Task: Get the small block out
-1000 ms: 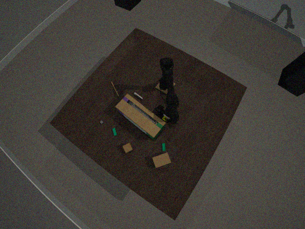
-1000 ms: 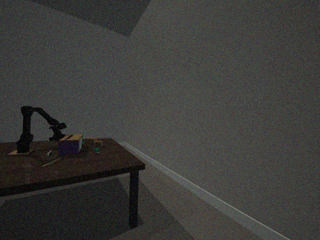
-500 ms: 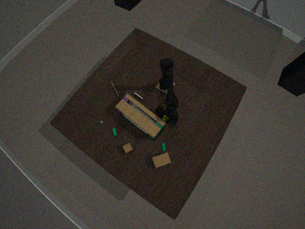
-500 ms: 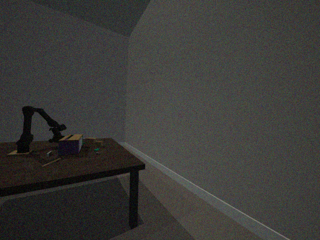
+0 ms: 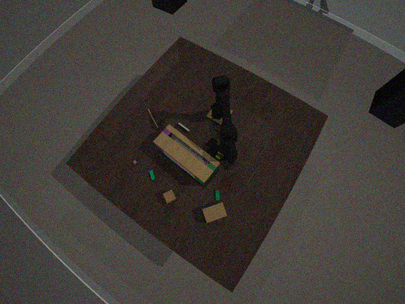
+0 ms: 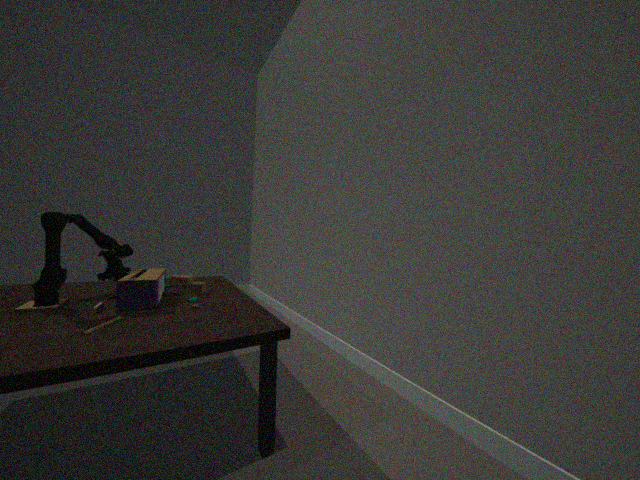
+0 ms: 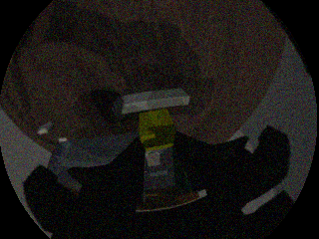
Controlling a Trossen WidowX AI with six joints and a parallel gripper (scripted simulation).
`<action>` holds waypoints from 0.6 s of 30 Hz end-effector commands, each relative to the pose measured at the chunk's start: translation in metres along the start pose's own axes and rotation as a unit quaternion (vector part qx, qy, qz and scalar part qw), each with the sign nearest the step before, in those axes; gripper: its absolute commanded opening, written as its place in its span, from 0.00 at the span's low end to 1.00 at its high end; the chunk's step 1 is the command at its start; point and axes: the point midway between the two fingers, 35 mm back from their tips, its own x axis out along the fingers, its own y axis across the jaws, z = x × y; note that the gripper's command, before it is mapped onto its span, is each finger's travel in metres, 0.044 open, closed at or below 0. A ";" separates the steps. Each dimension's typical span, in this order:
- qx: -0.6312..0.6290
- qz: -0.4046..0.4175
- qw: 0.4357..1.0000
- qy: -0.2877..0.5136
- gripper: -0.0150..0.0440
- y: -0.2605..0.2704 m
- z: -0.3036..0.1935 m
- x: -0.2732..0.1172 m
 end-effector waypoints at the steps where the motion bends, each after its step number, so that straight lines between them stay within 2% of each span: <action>1: -0.001 -0.008 1.000 0.005 0.25 -0.002 -0.014 -0.029; 9: -0.010 -0.011 1.000 0.004 0.25 -0.001 -0.016 -0.036; 18: -0.114 -0.063 0.991 0.004 0.25 0.014 -0.026 -0.074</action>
